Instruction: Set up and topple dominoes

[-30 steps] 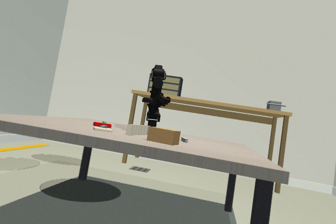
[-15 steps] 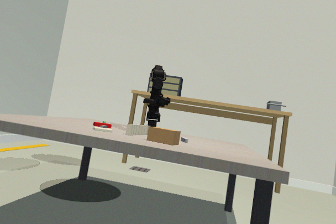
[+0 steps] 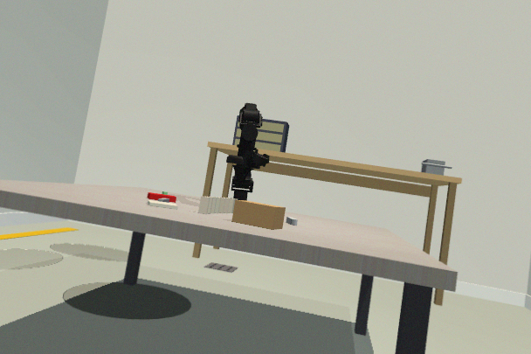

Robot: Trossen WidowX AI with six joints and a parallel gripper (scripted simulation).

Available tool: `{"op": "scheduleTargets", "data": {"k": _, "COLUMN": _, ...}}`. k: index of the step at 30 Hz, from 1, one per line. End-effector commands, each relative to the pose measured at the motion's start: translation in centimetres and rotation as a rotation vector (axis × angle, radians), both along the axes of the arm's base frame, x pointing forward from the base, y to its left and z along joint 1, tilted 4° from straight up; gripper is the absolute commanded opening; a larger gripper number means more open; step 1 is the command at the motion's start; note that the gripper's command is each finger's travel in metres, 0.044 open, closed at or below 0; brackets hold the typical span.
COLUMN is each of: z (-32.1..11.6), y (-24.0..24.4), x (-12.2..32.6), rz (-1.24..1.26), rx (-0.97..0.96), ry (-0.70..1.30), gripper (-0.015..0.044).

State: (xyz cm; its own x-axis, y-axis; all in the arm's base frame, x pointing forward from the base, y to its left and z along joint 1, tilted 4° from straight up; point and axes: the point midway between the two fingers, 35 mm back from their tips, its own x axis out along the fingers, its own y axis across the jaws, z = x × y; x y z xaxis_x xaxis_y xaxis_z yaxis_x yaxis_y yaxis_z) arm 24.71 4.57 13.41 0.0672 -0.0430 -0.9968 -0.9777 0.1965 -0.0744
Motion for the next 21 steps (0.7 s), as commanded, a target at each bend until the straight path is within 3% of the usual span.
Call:
{"op": "scheduleTargets", "data": {"k": 1, "z": 0.0, "y": 0.0, "x": 0.0, "rz": 0.004, "rx": 0.002, "ry": -0.002, "gripper": 0.0}}
{"op": "scheduleTargets", "data": {"k": 15, "z": -0.3, "y": 0.0, "x": 0.1, "rz": 0.004, "rx": 0.002, "ry": -0.002, "gripper": 0.0}}
{"op": "scheduleTargets", "data": {"k": 21, "z": -7.7, "y": -0.4, "x": 0.7, "rz": 0.004, "rx": 0.001, "ry": -0.001, "gripper": 0.0}}
